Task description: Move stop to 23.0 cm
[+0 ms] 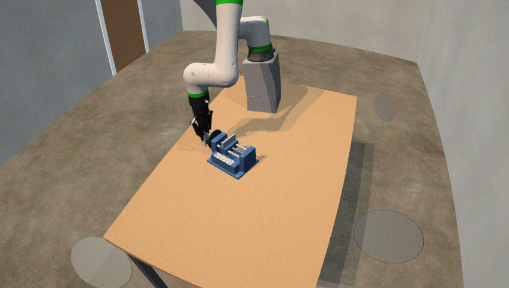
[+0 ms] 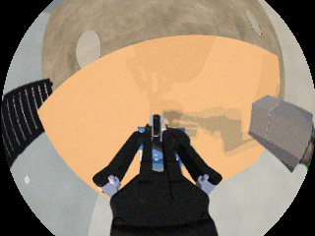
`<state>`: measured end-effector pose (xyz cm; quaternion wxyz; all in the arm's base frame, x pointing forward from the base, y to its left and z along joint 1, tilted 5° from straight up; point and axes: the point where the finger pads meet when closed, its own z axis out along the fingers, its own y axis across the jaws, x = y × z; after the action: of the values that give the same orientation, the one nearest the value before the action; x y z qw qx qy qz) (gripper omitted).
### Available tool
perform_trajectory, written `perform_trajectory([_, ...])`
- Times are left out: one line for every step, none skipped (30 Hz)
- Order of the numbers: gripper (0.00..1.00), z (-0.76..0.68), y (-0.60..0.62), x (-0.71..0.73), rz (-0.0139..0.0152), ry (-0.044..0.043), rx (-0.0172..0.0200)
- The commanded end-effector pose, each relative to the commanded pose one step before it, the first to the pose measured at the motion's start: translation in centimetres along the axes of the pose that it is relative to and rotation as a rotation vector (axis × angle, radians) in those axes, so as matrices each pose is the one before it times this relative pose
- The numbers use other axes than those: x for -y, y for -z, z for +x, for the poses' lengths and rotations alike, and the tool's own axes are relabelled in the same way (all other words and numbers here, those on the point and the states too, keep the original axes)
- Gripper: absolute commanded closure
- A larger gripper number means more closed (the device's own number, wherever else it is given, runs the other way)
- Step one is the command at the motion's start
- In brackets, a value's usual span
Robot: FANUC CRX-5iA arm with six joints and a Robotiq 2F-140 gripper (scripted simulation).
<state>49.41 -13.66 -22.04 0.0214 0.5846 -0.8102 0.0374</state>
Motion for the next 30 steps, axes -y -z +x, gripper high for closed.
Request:
perform_trajectory([0.96,0.001,0.253,0.053,-0.00021,-0.00004,-0.00009])
perform_trajectory([0.96,0.0,0.0,0.0,0.0,0.0,0.0])
perform_trajectory([0.96,0.0,0.0,0.0,0.0,0.0,0.0])
perform_trajectory([0.96,0.0,0.105,0.025,0.0,0.0,0.00001])
perform_trajectory([0.96,0.0,0.107,0.023,0.0,0.0,0.00001])
perform_trajectory([0.96,0.0,0.1,0.007,0.0,0.0,-0.00001])
perform_trajectory([0.96,0.0,0.103,0.007,0.0,0.0,0.0])
perform_trajectory([0.96,0.0,0.106,0.007,0.0,0.0,0.0])
perform_trajectory([0.96,0.0,0.108,0.007,0.0,0.0,0.0])
perform_trajectory([0.96,0.0,0.111,0.006,0.0,0.0,0.0])
perform_trajectory([0.96,0.0,0.11,0.0,0.0,0.0,0.0])
perform_trajectory([0.96,0.0,0.106,-0.011,0.0,0.0,-0.00001])
perform_trajectory([0.96,0.0,0.109,-0.012,0.0,0.0,0.0])
perform_trajectory([0.96,0.0,0.111,-0.013,0.0,0.0,0.0])
perform_trajectory([0.96,0.0,0.114,-0.013,0.0,0.0,0.0])
perform_trajectory([0.96,0.0,0.116,-0.014,0.0,0.0,0.0])
perform_trajectory([0.96,0.0,0.11,-0.029,0.0,0.0,0.0])
perform_trajectory([0.96,0.0,0.11,-0.032,0.0,0.0,0.0])
perform_trajectory([0.96,0.0,0.0,0.0,0.0,0.0,0.0])
perform_trajectory([0.96,0.0,0.0,0.0,0.0,0.0,0.0])
perform_trajectory([0.96,0.0,0.113,-0.033,0.0,0.0,0.0])
perform_trajectory([0.96,0.0,0.115,-0.034,0.0,0.0,0.0])
perform_trajectory([0.96,0.0,0.117,-0.035,0.0,0.0,0.0])
perform_trajectory([0.96,0.0,0.112,-0.047,0.0,0.0,0.0])
perform_trajectory([0.96,0.0,0.11,-0.054,0.0,0.0,0.0])
perform_trajectory([0.96,0.0,0.112,-0.056,0.0,0.0,0.0])
perform_trajectory([0.96,0.0,0.114,-0.057,0.0,0.0,0.0])
perform_trajectory([0.96,0.0,0.116,-0.058,0.0,0.0,0.0])
perform_trajectory([0.96,0.0,0.109,-0.073,0.0,0.0,0.0])
perform_trajectory([0.96,0.0,0.108,-0.079,0.0,0.0,0.0])
